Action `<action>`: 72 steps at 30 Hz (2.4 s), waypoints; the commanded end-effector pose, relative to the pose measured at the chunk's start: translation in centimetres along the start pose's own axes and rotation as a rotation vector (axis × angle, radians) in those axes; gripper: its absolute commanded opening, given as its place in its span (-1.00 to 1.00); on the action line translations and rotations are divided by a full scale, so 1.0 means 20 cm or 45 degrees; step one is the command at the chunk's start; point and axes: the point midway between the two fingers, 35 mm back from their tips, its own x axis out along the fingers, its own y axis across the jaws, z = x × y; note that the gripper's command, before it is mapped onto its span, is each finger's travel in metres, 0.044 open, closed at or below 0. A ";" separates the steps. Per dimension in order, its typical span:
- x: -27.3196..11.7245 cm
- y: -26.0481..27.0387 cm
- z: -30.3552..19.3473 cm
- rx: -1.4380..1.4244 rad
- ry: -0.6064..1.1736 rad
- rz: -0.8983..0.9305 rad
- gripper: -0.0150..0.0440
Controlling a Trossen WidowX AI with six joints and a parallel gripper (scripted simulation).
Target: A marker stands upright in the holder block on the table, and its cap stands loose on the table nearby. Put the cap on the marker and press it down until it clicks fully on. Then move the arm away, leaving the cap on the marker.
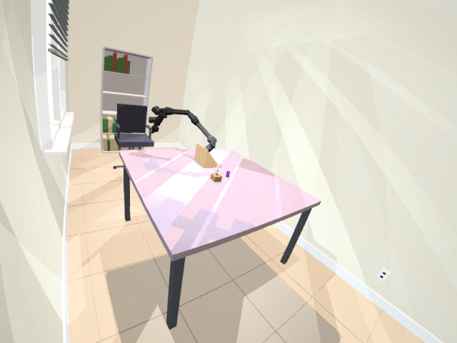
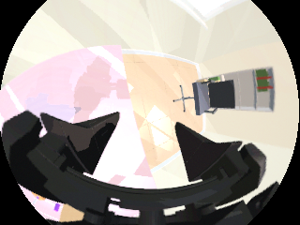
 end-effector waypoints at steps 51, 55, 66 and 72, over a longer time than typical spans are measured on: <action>-2.11 2.32 -1.38 -1.942 -0.727 0.625 0.34; -2.10 2.37 -1.70 -2.146 -0.703 0.679 0.34; -1.89 2.25 -2.56 -2.703 -0.519 0.795 0.34; -1.77 2.09 -2.87 -2.968 -0.374 0.886 0.34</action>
